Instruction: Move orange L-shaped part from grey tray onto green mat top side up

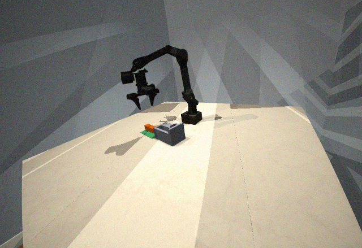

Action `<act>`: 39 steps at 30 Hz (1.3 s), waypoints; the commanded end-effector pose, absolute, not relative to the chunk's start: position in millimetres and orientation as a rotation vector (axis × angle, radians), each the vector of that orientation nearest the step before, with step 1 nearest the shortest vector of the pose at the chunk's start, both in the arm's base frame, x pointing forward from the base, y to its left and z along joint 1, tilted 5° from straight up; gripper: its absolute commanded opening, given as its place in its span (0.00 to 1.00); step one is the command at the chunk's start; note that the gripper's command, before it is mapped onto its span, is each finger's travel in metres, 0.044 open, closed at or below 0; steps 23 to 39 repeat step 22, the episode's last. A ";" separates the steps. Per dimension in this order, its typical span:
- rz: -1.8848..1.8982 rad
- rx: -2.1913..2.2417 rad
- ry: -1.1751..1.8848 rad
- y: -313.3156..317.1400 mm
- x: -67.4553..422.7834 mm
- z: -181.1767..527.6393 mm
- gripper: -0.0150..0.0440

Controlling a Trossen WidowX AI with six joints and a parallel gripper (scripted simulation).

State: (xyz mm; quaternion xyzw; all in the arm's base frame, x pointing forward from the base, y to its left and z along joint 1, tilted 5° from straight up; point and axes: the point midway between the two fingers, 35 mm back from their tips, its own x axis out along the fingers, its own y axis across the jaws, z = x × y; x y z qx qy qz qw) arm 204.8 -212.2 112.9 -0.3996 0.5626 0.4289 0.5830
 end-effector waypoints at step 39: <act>0.999 -0.935 1.313 -212.1 204.6 116.6 0.93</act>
